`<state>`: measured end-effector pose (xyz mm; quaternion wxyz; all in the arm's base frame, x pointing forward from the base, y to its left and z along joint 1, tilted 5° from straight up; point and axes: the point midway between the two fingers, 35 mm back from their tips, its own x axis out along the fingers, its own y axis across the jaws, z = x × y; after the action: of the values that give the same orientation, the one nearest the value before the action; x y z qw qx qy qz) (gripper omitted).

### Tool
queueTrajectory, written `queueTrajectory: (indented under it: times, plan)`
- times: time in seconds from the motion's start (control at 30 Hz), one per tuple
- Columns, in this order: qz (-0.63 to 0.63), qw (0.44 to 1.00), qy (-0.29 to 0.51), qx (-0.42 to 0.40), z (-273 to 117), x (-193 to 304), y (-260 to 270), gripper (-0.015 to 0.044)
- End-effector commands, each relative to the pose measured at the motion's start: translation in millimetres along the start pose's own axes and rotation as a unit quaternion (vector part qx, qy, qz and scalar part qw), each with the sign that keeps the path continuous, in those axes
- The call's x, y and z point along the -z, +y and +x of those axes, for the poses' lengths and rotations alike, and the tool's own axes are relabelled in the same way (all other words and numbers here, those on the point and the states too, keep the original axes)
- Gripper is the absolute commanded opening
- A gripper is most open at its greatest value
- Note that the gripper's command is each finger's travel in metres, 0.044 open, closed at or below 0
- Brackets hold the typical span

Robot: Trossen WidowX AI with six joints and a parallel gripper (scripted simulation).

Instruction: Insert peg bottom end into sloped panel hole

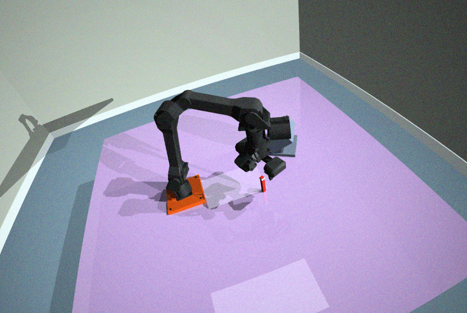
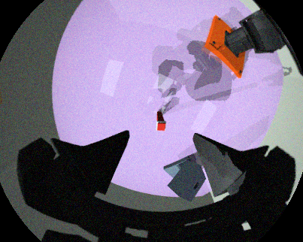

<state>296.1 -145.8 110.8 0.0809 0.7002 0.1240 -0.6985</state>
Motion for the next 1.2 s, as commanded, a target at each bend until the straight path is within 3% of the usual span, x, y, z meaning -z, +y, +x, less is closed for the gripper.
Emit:
queueTrajectory:
  times: [0.0,1.17]
  plan:
    - [0.005,1.0,-0.003,0.0,3.8,-1.8,0.6,0.044]
    - [0.005,1.0,-0.003,0.0,60.6,-2.2,0.2,0.044]
